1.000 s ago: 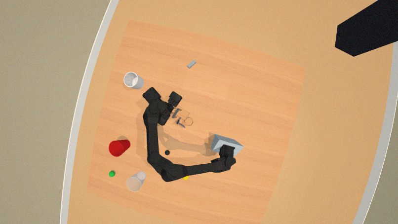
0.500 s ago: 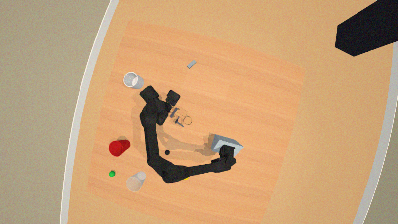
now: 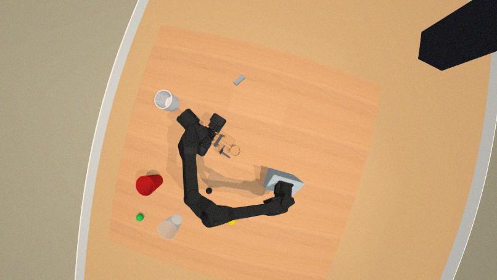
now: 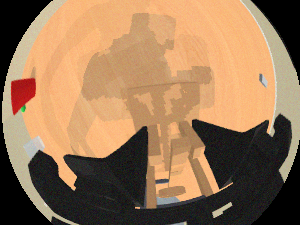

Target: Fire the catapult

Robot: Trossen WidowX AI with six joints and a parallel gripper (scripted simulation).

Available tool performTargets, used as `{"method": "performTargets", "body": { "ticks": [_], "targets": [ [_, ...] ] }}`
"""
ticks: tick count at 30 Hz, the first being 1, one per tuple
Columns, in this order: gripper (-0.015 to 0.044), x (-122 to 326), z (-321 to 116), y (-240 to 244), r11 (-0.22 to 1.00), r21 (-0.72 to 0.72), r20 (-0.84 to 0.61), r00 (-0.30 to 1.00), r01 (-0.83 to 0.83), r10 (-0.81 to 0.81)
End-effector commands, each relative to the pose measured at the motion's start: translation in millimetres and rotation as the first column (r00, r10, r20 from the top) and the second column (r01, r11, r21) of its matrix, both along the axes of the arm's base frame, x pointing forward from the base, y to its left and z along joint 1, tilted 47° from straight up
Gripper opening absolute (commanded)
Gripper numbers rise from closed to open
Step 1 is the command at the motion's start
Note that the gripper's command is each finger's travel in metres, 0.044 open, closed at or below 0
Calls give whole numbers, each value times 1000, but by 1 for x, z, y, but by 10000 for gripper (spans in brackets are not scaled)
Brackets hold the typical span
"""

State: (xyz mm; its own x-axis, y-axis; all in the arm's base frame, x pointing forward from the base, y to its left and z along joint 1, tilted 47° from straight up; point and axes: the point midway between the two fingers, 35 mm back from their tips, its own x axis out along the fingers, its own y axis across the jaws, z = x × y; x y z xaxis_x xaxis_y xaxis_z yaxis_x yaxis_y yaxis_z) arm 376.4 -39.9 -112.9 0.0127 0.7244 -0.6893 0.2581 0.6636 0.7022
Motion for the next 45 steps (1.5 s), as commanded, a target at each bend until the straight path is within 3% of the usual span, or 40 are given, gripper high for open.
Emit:
{"method": "performTargets", "body": {
  "ticks": [1, 13, 27, 30, 35, 45],
  "targets": [
    [0, 0, -4, 3, 1000, 3, -4, 1000, 11, -10],
    [0, 0, -8, 8, 1000, 1, -1, 1000, 1, -1],
    [367, 0, -8, 8, 1000, 1, -1, 1000, 1, -1],
    [440, 2, 7, -10, 1000, -2, -1, 1000, 2, -2],
    [440, -2, 59, -64, 1000, -3, -3, 1000, 3, -3],
    [440, -5, 58, -62, 1000, 1, -7, 1000, 11, -11]
  ]
}}
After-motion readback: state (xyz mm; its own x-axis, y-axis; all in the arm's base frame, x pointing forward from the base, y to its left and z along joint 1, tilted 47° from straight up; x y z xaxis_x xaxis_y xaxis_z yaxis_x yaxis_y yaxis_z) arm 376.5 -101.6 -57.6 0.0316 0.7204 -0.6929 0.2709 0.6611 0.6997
